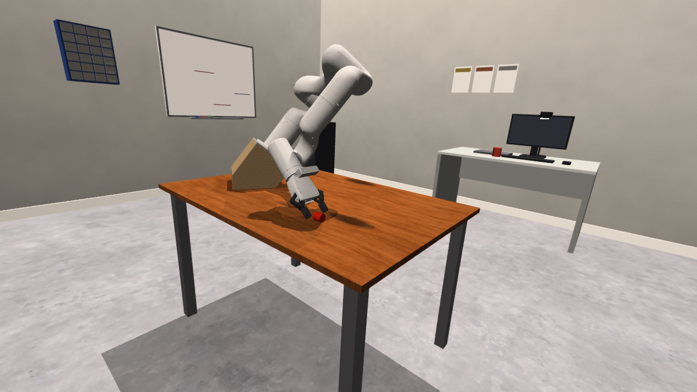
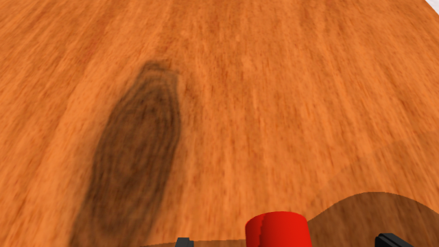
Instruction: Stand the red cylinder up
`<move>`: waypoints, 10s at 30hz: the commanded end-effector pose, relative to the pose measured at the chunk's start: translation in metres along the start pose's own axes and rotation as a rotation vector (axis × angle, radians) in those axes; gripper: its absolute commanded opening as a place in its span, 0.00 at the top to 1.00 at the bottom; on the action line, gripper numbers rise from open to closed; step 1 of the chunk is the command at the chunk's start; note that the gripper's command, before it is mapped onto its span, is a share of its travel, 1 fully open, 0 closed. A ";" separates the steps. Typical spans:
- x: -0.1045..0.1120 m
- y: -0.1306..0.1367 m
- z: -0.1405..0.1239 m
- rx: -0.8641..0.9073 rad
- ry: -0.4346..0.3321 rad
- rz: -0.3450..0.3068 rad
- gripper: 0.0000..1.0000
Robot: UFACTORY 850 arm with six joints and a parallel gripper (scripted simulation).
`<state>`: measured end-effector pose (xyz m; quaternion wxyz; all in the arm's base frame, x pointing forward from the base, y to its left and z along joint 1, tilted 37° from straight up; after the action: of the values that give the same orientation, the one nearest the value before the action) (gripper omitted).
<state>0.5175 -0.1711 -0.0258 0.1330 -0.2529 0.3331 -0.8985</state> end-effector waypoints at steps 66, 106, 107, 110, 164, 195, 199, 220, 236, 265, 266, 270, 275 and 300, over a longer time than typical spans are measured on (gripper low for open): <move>0.020 -0.004 0.019 0.001 0.001 0.000 0.66; 0.015 -0.010 0.049 0.001 -0.255 -0.055 0.66; 0.015 -0.010 0.049 0.001 -0.255 -0.055 0.66; 0.015 -0.010 0.049 0.001 -0.255 -0.055 0.66; -0.016 -0.021 0.102 0.001 -0.767 -0.164 0.66; -0.042 -0.026 0.121 0.001 -1.023 -0.218 0.66; -0.042 -0.026 0.121 0.001 -1.023 -0.218 0.66; -0.071 -0.028 0.133 0.001 -1.279 -0.273 0.66; -0.094 -0.029 0.137 0.000 -1.467 -0.313 0.66; -0.110 -0.026 0.122 0.000 -1.467 -0.313 0.66; -0.110 -0.026 0.122 0.000 -1.467 -0.313 0.66; -0.110 -0.026 0.122 0.000 -1.467 -0.313 0.66; -0.110 -0.026 0.122 0.000 -1.467 -0.313 0.66; -0.110 -0.026 0.122 0.000 -1.467 -0.313 0.00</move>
<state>0.6738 -0.1713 0.0294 0.1921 -0.8317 0.1190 -0.5072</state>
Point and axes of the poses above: the point where the finger pads meet when closed, its own x axis back along the fingers, its own y axis across the jaws, z = x × y, the point moved 10 cm from there along x, back along the fingers, and after that the axes turned 12 degrees about -x, right-handed, at the moved point
